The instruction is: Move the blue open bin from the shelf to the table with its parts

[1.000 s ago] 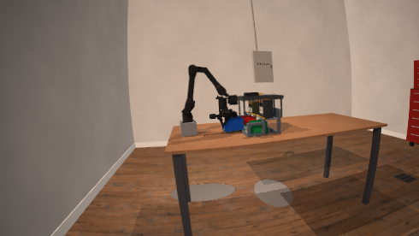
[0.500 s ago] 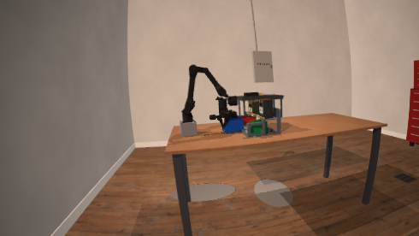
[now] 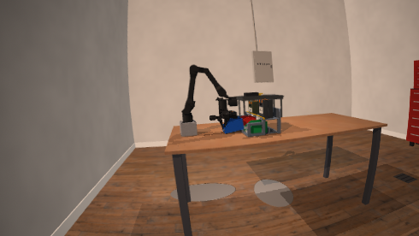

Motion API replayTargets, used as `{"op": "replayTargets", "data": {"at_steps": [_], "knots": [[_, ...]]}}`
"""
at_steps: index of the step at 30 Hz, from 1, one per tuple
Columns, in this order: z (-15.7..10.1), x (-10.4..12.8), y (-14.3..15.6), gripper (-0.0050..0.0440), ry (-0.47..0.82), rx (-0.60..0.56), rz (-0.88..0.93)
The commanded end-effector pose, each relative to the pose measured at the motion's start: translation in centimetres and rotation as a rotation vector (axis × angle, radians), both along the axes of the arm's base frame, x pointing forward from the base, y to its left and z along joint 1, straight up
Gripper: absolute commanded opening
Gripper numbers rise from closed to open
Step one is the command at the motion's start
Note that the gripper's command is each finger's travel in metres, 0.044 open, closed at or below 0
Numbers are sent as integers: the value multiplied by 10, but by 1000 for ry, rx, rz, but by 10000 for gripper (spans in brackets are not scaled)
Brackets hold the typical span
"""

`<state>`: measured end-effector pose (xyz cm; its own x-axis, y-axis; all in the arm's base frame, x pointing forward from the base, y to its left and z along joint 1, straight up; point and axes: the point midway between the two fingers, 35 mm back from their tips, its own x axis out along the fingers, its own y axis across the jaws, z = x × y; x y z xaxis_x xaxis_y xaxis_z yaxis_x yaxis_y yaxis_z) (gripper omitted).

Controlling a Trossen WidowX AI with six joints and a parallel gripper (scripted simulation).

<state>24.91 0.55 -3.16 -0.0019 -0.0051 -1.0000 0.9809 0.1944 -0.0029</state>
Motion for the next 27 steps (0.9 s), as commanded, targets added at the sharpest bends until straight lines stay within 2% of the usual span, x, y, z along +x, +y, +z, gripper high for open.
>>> {"op": "replayTargets", "data": {"at_steps": [1,13,14,27], "knots": [[2,5,0,0,-22,0,0],[2,5,0,0,-22,0,0],[3,4,0,150,-17,0,0],[3,4,0,150,-17,0,0]]}}
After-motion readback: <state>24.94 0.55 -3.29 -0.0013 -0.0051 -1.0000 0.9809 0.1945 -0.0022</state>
